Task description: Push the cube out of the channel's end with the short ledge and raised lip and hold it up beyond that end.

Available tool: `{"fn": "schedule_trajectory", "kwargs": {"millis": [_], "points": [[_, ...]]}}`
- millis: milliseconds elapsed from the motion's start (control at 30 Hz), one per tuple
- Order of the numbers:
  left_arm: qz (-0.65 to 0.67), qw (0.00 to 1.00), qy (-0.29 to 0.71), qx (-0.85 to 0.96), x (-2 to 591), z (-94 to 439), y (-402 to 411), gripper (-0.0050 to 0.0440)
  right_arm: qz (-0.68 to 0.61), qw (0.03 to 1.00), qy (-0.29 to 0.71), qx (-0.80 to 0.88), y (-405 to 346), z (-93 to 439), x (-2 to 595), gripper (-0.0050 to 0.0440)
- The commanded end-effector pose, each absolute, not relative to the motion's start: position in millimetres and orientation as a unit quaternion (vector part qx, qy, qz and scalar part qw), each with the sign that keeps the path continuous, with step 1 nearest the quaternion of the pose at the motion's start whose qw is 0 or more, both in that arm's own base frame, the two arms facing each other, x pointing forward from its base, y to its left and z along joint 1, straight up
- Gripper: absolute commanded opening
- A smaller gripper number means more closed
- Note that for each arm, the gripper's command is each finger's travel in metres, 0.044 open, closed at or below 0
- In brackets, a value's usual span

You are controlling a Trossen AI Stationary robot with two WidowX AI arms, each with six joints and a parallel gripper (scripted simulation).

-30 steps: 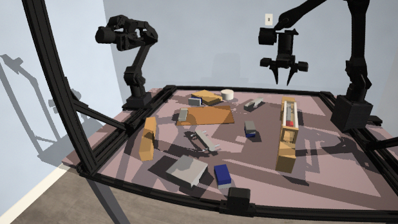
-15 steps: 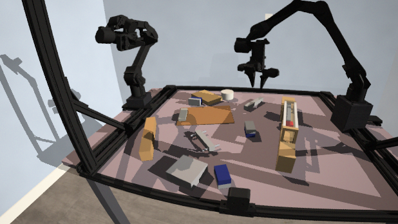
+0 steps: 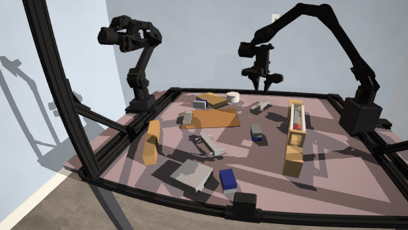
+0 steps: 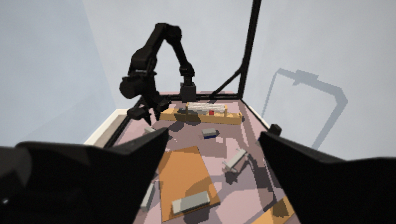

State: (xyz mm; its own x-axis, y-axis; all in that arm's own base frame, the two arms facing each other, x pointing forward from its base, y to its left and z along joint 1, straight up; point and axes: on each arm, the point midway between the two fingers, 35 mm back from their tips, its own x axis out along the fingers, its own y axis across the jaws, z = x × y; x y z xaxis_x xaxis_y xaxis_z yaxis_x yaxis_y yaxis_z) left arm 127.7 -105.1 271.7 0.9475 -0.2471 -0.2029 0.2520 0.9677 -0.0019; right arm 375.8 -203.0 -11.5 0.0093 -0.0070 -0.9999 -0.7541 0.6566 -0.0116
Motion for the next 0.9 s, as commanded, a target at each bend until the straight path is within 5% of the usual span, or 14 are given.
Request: {"fn": "schedule_trajectory", "kwargs": {"millis": [0,867], "points": [[-0.126,0.987,0.101,0.011,127.6,272.0,-105.1,0.0400,0.291,0.644,0.644,-0.291,-202.1,-18.1,374.5,0.0200],[-0.126,0.987,0.101,0.011,127.6,272.0,-105.1,0.0400,0.291,0.644,0.644,-0.291,-202.6,-56.9,375.4,0.0200]]}}
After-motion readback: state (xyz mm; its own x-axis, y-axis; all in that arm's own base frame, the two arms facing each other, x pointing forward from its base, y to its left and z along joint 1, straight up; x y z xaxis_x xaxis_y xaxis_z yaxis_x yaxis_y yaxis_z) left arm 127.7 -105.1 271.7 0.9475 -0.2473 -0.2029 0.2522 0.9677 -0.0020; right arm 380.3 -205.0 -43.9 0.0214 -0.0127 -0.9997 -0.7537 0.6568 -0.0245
